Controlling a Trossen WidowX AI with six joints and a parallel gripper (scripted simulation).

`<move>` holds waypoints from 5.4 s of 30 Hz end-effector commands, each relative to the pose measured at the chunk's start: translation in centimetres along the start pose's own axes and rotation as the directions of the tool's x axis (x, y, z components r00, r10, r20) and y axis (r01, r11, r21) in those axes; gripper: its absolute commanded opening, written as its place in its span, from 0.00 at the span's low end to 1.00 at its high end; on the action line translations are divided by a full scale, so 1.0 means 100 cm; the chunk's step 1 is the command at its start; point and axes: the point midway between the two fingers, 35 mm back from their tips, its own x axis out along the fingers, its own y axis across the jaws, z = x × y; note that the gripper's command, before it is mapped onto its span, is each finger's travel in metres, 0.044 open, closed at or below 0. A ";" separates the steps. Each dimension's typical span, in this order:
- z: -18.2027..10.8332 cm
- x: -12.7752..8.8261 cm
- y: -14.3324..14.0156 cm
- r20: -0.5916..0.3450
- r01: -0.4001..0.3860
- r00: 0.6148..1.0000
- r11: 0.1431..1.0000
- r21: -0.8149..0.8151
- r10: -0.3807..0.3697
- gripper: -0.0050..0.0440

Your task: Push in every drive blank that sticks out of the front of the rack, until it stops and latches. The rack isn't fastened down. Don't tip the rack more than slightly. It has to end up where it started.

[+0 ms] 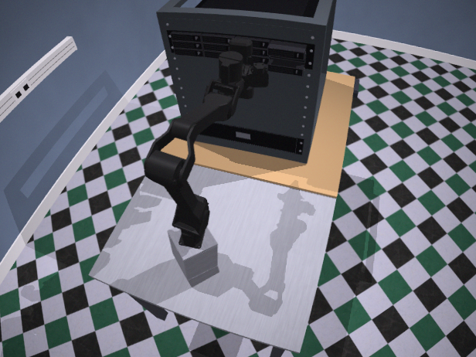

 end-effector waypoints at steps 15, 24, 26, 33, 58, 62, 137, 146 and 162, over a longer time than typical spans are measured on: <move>0.001 0.002 0.013 0.005 -0.027 1.000 1.000 -0.002 0.028 0.00; 0.001 0.006 0.013 0.005 -0.027 1.000 1.000 -0.002 0.028 0.00; 0.001 0.010 0.013 0.005 -0.027 1.000 1.000 -0.002 0.028 0.00; 0.001 0.012 0.013 0.005 -0.027 1.000 1.000 -0.002 0.028 0.00; 0.001 0.015 0.013 0.005 -0.027 1.000 1.000 -0.002 0.028 0.00; 0.001 0.015 0.013 0.005 -0.027 1.000 1.000 -0.002 0.028 0.00; 0.001 0.021 0.014 0.005 -0.027 1.000 1.000 -0.002 0.028 0.00; 0.001 0.023 0.014 0.005 -0.027 1.000 1.000 -0.002 0.028 0.00; 0.001 0.024 0.014 0.005 -0.027 1.000 1.000 -0.002 0.028 0.00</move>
